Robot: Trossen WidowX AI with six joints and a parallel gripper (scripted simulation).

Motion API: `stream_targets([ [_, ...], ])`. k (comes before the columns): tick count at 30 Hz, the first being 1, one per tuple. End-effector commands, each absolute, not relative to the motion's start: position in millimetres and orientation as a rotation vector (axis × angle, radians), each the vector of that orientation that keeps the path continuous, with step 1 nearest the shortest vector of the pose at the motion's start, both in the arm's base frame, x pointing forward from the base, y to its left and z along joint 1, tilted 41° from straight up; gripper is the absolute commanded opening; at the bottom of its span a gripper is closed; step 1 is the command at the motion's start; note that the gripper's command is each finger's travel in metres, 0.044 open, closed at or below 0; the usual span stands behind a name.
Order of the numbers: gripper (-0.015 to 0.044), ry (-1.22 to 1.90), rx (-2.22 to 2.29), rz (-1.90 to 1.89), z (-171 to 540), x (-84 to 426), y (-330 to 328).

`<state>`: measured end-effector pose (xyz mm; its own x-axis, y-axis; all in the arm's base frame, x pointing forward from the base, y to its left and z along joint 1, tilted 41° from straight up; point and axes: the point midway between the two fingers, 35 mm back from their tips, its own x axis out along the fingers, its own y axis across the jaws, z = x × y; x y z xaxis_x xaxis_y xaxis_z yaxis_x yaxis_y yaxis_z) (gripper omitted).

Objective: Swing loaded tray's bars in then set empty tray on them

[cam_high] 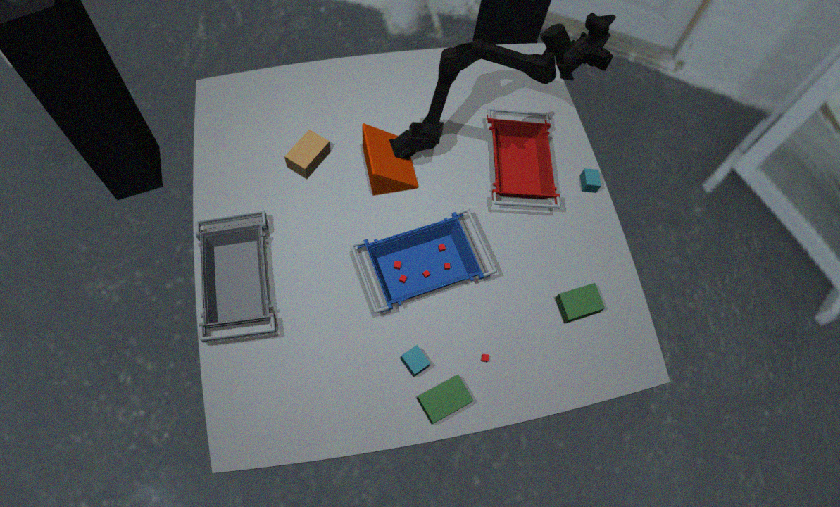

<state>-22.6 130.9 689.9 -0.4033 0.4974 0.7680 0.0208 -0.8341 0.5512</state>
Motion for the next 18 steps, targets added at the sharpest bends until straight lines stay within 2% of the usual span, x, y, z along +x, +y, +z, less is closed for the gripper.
stream_targets([
  [1,0.0374,0.709,1.511,2.301,689.9,-22.6,130.9],
  [8,0.0190,0.705,1.511,2.295,689.7,-21.3,132.1],
  [12,0.0090,0.631,1.518,2.173,684.9,5.4,153.4],
  [18,0.0090,0.593,1.504,1.995,671.8,44.5,185.0],
])
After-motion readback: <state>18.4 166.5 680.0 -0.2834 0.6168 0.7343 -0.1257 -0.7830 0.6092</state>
